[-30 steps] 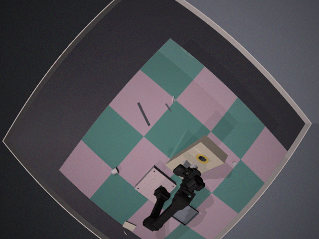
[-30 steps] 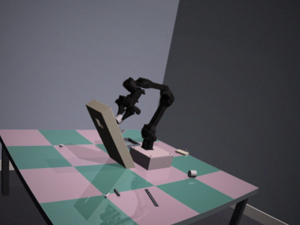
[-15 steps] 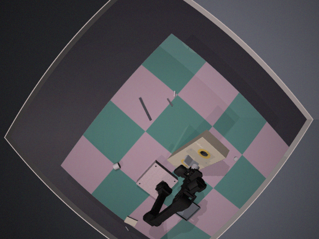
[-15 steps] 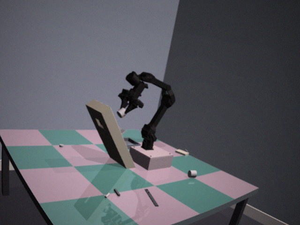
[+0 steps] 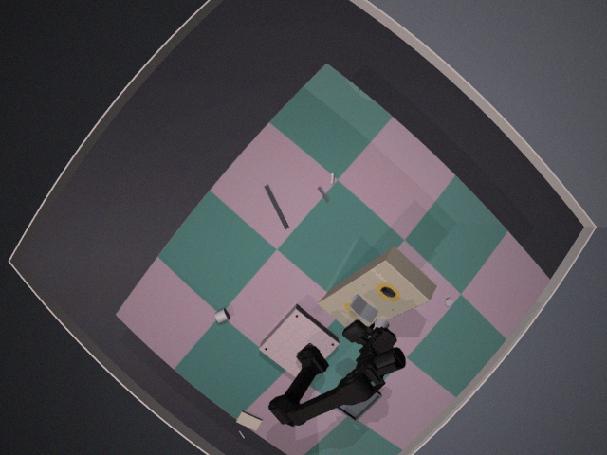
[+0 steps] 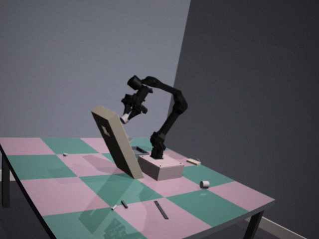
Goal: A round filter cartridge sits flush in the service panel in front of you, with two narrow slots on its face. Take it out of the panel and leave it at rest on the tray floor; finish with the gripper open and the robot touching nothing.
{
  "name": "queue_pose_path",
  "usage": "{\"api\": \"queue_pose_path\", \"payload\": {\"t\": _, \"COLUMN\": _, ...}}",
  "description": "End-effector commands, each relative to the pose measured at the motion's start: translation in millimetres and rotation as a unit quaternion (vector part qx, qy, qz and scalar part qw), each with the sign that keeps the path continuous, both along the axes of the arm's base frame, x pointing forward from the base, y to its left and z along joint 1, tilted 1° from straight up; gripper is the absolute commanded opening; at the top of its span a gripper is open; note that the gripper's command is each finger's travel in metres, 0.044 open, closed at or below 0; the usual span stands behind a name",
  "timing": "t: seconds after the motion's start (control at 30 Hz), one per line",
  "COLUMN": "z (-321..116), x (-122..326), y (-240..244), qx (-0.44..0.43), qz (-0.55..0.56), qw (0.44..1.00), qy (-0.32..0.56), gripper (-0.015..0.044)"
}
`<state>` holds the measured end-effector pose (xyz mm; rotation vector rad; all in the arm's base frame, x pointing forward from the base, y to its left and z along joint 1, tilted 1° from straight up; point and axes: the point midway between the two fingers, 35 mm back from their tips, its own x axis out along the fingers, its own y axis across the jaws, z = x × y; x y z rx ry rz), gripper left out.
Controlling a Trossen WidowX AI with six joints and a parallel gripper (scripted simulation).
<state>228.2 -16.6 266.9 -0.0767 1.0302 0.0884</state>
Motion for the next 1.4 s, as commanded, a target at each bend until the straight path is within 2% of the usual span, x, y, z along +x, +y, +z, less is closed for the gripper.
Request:
{"api": "queue_pose_path", "payload": {"t": 0.0, "z": 0.5, "x": 2.9, "y": -11.8, "qx": 0.000, "qz": 0.002, "qw": 1.000, "qy": -0.005, "gripper": 0.0000}}
{"api": "queue_pose_path", "payload": {"t": 0.3, "z": -1.7, "x": 4.3, "y": -37.8, "qx": -0.001, "qz": 0.002, "qw": 1.000, "qy": -0.011, "gripper": 0.0000}}
{"api": "queue_pose_path", "payload": {"t": 0.37, "z": -3.0, "x": 2.9, "y": -31.2, "qx": 0.000, "qz": -0.009, "qw": 1.000, "qy": -0.005, "gripper": 0.0000}}
{"api": "queue_pose_path", "payload": {"t": 0.87, "z": -18.7, "x": -12.8, "y": -102.1, "qx": 0.003, "qz": -0.208, "qw": 0.978, "qy": -0.006, "gripper": 0.0000}}
{"api": "queue_pose_path", "payload": {"t": 1.37, "z": -34.3, "x": -51.2, "y": -166.9, "qx": 0.005, "qz": -0.400, "qw": 0.916, "qy": -0.013, "gripper": 0.0000}}
